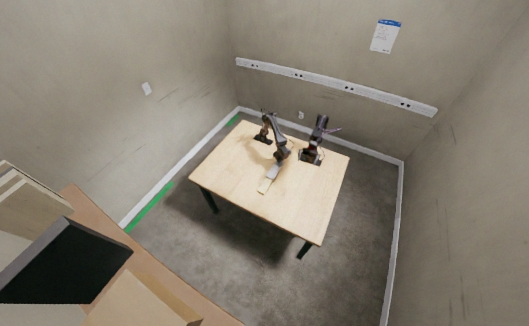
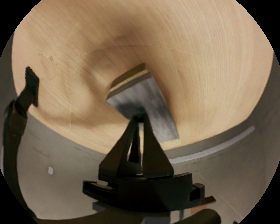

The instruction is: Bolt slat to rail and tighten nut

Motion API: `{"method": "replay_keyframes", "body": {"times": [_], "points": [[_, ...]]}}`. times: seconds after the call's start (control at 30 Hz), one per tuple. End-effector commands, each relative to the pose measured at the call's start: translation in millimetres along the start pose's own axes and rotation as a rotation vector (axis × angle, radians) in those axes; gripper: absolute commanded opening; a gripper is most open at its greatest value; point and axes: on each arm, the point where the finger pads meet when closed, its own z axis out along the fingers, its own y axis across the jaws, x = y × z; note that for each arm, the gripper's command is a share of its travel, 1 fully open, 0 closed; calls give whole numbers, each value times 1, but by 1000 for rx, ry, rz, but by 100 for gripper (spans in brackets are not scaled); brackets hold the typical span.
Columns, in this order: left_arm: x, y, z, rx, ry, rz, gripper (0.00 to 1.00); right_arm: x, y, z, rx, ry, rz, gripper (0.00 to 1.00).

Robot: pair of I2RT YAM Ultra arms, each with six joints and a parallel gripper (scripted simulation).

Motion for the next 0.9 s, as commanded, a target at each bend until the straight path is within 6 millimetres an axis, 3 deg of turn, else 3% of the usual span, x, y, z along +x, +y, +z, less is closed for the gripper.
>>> {"method": "replay_keyframes", "body": {"times": [0.0, 0.87], "points": [[-5, -1, -5, 7, -18, 2, 100, 2, -2, -20, 28, 5, 0, 12], [-5, -1, -5, 7, -18, 2, 100, 18, 8, -32, 32, 8, 3, 12]]}}
